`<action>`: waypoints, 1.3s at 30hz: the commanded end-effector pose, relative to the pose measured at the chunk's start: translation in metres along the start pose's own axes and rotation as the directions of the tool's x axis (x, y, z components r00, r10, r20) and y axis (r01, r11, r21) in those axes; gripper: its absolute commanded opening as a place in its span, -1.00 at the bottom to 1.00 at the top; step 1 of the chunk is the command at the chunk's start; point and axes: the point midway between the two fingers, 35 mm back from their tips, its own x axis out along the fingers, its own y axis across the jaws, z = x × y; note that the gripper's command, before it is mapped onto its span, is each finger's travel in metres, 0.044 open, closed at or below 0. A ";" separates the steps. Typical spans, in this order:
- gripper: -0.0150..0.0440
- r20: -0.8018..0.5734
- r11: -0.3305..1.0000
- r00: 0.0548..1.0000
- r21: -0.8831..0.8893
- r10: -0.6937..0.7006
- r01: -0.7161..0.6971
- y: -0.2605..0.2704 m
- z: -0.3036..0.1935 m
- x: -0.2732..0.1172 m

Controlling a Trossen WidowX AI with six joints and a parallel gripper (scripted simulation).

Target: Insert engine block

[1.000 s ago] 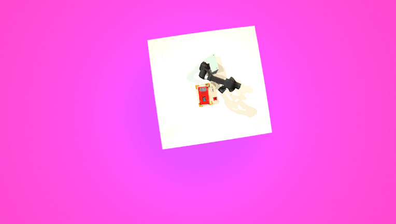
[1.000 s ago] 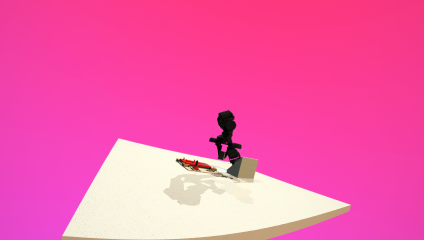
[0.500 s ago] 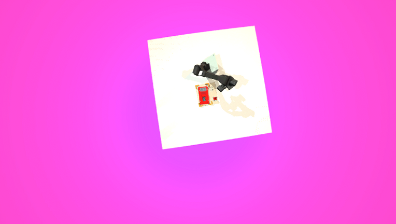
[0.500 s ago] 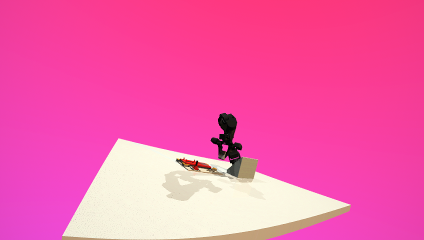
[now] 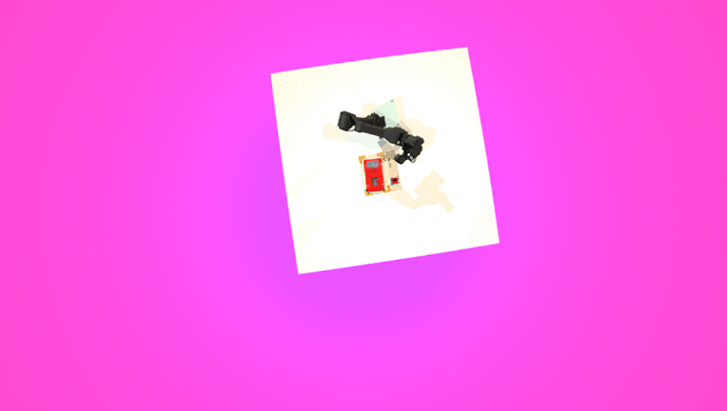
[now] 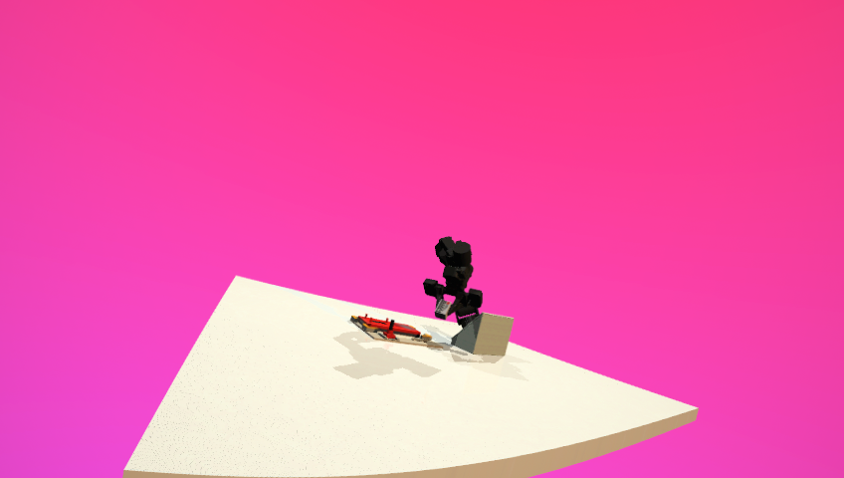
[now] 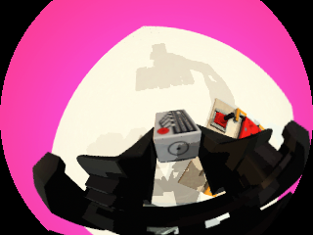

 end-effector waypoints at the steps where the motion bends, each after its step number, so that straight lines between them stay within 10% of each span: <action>1: -0.49 0.051 1.000 0.999 -0.004 -0.009 0.010 0.000 -0.003 0.003; 39: -0.49 0.051 1.000 0.999 -0.005 -0.013 0.013 -0.001 -0.053 0.064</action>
